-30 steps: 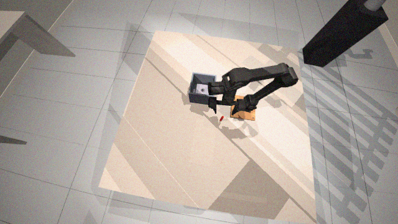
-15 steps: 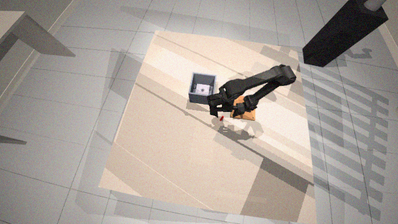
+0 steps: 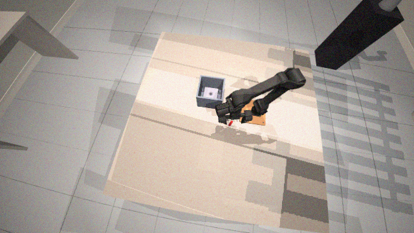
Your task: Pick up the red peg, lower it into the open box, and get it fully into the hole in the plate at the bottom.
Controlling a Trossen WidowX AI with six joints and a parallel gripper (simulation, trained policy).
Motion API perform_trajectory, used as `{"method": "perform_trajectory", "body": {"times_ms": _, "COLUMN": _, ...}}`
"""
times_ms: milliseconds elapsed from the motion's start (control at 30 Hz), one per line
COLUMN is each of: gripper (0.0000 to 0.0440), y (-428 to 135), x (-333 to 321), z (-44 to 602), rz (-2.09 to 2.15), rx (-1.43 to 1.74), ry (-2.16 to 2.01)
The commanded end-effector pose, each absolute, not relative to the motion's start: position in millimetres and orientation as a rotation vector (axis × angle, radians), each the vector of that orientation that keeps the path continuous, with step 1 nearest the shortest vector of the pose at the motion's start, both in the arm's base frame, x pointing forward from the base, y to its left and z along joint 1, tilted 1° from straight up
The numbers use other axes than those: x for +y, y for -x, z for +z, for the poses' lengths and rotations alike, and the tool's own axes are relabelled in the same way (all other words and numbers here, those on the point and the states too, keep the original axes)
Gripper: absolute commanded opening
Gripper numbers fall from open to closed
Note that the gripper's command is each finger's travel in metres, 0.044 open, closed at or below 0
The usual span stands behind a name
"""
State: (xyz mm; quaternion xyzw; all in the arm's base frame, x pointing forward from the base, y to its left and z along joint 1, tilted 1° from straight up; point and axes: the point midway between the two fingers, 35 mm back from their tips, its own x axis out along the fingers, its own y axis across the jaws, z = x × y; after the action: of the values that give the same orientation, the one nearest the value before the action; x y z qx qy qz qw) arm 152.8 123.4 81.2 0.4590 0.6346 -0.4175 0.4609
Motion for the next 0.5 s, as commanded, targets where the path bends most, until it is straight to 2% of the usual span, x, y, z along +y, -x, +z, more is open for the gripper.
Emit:
{"method": "perform_trajectory", "body": {"times_ms": 0, "gripper": 0.0423, "y": -152, "x": 121, "z": 68, "rz": -1.045, "rx": 1.551, "ry": -1.114}}
{"method": "perform_trajectory", "body": {"times_ms": 100, "gripper": 0.0368, "y": -155, "x": 122, "z": 61, "rz": -1.035, "rx": 1.545, "ry": -1.108}}
{"method": "perform_trajectory", "body": {"times_ms": 467, "gripper": 0.0084, "y": -165, "x": 126, "z": 53, "rz": -0.987, "rx": 1.551, "ry": -1.073}}
